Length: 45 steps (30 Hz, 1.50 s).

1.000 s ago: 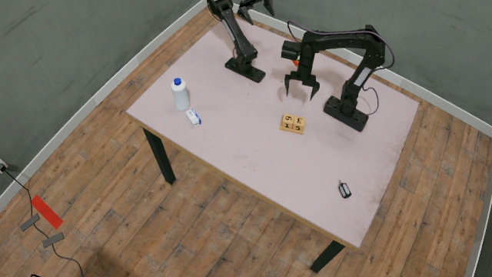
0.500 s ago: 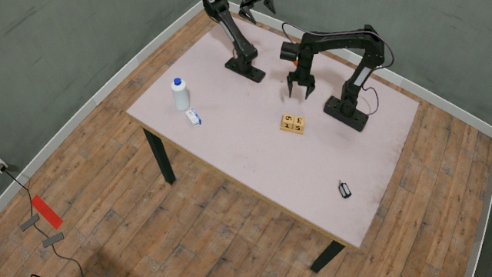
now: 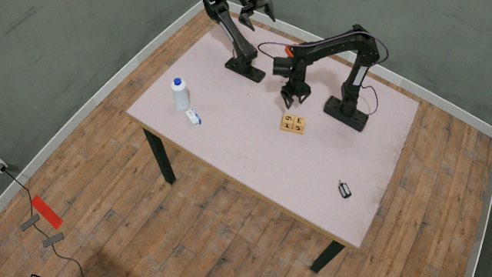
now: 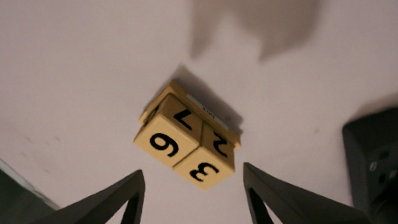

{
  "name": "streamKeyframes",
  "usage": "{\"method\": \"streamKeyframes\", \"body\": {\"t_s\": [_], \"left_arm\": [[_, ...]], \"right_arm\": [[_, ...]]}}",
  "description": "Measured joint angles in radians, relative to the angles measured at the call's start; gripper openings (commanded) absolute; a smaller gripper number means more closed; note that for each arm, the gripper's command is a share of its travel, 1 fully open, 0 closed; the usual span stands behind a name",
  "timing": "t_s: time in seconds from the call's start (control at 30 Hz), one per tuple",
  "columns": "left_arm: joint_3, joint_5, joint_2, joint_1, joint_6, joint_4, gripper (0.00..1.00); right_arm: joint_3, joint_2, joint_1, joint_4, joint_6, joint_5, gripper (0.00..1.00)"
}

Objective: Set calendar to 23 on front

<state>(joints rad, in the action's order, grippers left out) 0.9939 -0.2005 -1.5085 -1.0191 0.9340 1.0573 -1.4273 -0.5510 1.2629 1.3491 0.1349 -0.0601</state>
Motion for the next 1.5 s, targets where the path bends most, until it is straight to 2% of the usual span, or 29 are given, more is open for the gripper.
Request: {"method": "streamKeyframes", "body": {"t_s": [0.33,0.6,1.17,1.5], "left_arm": [[0.000,0.121,-0.079,0.154,-0.292,-0.068,0.69],[0.000,0.182,-0.117,0.230,-0.449,-0.106,0.69],[0.000,0.187,-0.126,0.242,-0.488,-0.113,0.69],[0.000,0.188,-0.182,0.242,-0.498,-0.164,0.69]], "right_arm": [[0.141,0.068,-0.031,-0.063,0.008,-0.015,1.00],[0.193,0.094,-0.043,-0.082,0.009,-0.021,1.00],[0.196,0.096,-0.044,-0.082,0.009,-0.021,1.00],[0.196,0.096,-0.044,-0.082,0.009,-0.021,1.00]]}}
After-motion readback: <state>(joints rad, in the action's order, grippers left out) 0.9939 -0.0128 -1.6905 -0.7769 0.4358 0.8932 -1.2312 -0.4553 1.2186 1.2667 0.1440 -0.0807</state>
